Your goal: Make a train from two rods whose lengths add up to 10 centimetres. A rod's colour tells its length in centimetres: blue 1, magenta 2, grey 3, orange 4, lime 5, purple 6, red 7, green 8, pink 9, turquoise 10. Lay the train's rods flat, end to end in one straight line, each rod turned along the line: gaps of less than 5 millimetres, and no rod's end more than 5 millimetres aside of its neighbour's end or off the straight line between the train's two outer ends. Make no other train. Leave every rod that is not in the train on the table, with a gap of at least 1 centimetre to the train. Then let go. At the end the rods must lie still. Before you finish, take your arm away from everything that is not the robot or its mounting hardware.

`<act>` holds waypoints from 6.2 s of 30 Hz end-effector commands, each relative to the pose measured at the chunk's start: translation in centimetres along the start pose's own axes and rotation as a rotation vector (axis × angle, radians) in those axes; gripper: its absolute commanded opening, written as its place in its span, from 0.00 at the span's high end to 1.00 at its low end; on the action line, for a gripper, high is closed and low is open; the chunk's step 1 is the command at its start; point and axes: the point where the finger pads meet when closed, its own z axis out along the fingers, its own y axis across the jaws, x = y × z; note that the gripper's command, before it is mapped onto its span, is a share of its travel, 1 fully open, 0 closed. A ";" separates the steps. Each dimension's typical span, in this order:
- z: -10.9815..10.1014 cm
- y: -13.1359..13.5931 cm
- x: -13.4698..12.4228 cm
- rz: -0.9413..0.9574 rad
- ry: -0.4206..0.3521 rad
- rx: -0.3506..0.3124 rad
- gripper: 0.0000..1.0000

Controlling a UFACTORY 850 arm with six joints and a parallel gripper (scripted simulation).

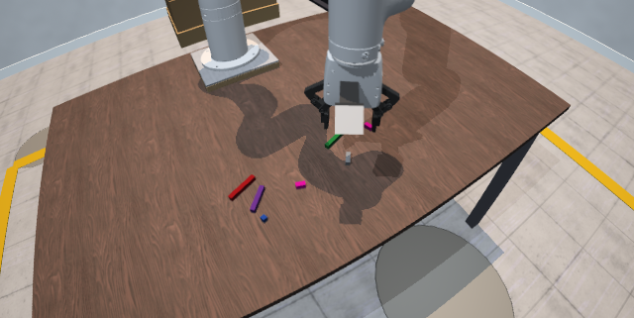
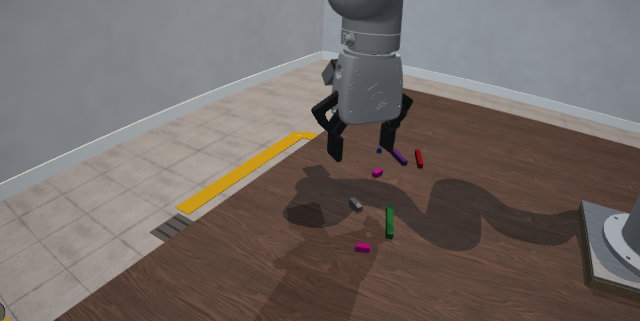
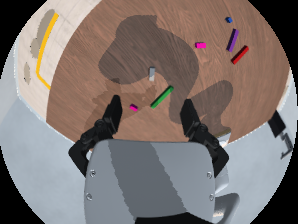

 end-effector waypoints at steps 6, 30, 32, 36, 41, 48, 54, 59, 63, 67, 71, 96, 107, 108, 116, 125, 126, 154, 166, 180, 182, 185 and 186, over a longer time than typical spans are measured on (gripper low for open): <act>-0.1 -0.1 0.1 0.000 0.002 0.002 0.00; 1.9 16.7 8.8 0.437 0.002 0.002 0.00; 2.1 18.1 9.2 0.473 0.001 0.002 0.00; 2.4 21.2 9.9 0.546 0.001 0.002 0.00; 2.4 21.2 9.9 0.546 0.001 0.002 0.76; 2.4 21.2 9.9 0.546 0.001 0.002 0.76; 2.4 21.2 9.9 0.546 0.001 0.002 0.76; 2.4 21.2 9.9 0.546 0.001 0.002 0.76; 2.4 21.2 9.9 0.546 0.001 0.002 0.76; 2.4 21.2 9.9 0.546 0.001 0.002 0.76; 2.4 21.2 9.9 0.546 0.001 0.002 0.76; 3.8 21.1 9.9 0.546 0.001 0.002 0.76; 5.5 21.1 9.9 0.546 0.001 0.002 0.76; 5.7 21.1 9.9 0.546 0.001 0.002 0.76; 6.5 21.1 9.9 0.546 0.001 0.002 0.76; 7.3 21.1 10.0 0.546 0.001 0.002 0.76; 7.4 21.1 10.0 0.546 0.001 0.002 0.76; 7.6 21.1 10.0 0.546 0.001 0.002 0.76; 7.6 21.1 10.0 0.546 0.001 0.002 0.76; 7.6 21.1 10.0 0.546 0.001 0.002 0.76; 7.6 21.1 10.0 0.546 0.001 0.002 0.76; 7.6 21.0 10.0 0.546 0.001 0.002 0.76; 7.6 21.0 10.0 0.546 0.001 0.002 0.76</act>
